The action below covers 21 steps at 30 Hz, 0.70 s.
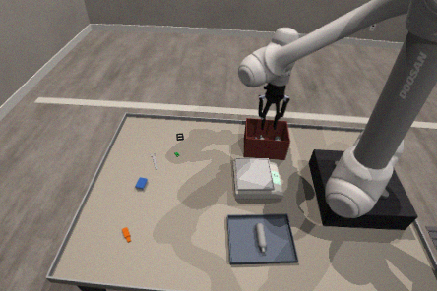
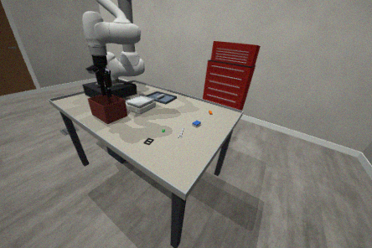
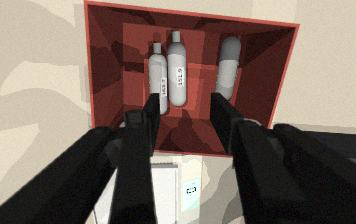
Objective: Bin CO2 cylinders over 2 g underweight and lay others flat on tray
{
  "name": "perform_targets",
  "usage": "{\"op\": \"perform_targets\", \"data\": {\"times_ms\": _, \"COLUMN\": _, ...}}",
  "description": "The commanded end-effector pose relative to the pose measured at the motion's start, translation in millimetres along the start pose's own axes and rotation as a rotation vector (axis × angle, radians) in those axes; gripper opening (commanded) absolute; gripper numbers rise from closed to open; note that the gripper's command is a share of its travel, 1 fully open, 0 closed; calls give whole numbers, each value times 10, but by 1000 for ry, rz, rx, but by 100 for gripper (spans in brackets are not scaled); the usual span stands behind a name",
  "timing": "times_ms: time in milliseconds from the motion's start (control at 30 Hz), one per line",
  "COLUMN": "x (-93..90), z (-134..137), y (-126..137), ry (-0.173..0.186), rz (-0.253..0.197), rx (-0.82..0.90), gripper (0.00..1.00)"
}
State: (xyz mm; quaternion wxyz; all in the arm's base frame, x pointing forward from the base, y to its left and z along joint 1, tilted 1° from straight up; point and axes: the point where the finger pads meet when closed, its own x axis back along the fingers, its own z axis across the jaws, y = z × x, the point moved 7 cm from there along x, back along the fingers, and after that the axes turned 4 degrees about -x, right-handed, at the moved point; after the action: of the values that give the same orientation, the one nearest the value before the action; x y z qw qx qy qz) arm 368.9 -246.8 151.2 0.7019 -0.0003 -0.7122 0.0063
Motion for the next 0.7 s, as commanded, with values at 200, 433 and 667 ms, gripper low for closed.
{"op": "perform_targets", "data": {"times_ms": 200, "x": 184, "z": -15, "y": 1, "ry": -3, "rz": -3, "rx": 4, "gripper": 39}}
{"op": "perform_targets", "data": {"times_ms": 433, "x": 340, "z": -14, "y": 1, "ry": -3, "rz": -3, "rx": 4, "gripper": 39}}
{"op": "perform_targets", "data": {"times_ms": 667, "x": 381, "z": -9, "y": 5, "ry": -2, "rz": -4, "rx": 4, "gripper": 39}}
